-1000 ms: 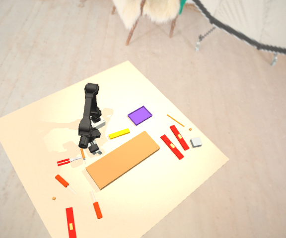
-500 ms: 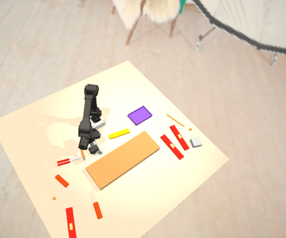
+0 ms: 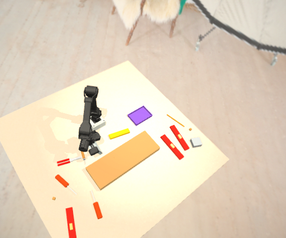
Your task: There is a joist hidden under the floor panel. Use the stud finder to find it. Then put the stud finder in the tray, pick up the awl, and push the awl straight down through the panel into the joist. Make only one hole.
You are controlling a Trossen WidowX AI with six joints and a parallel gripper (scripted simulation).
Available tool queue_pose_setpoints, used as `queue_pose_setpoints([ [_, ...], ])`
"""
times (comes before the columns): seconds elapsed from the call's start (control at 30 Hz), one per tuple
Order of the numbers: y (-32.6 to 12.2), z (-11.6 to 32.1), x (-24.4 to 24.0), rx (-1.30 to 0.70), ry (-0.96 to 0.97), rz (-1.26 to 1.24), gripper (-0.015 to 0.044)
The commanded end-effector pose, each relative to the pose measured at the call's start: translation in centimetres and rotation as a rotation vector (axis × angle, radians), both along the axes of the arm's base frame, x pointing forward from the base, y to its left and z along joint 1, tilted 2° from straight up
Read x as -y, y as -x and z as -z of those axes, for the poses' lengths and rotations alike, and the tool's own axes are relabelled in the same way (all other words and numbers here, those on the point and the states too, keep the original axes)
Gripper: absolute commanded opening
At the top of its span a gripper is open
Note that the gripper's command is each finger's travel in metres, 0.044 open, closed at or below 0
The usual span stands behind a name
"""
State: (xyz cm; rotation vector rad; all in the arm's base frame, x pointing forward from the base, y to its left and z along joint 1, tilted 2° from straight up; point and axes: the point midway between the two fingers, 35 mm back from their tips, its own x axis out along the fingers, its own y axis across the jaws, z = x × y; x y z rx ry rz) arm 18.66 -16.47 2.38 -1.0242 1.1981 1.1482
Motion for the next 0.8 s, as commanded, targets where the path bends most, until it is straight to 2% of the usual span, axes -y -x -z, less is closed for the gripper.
queue_pose_setpoints([
  [0.0,0.1,0.9,0.0,-0.004,0.002,-0.004,0.0440],
  [0.4,0.2,2.5,-0.1,-0.003,0.002,-0.005,0.0440],
  [0.77,0.2,2.5,-0.1,-0.003,0.002,-0.005,0.0367],
])
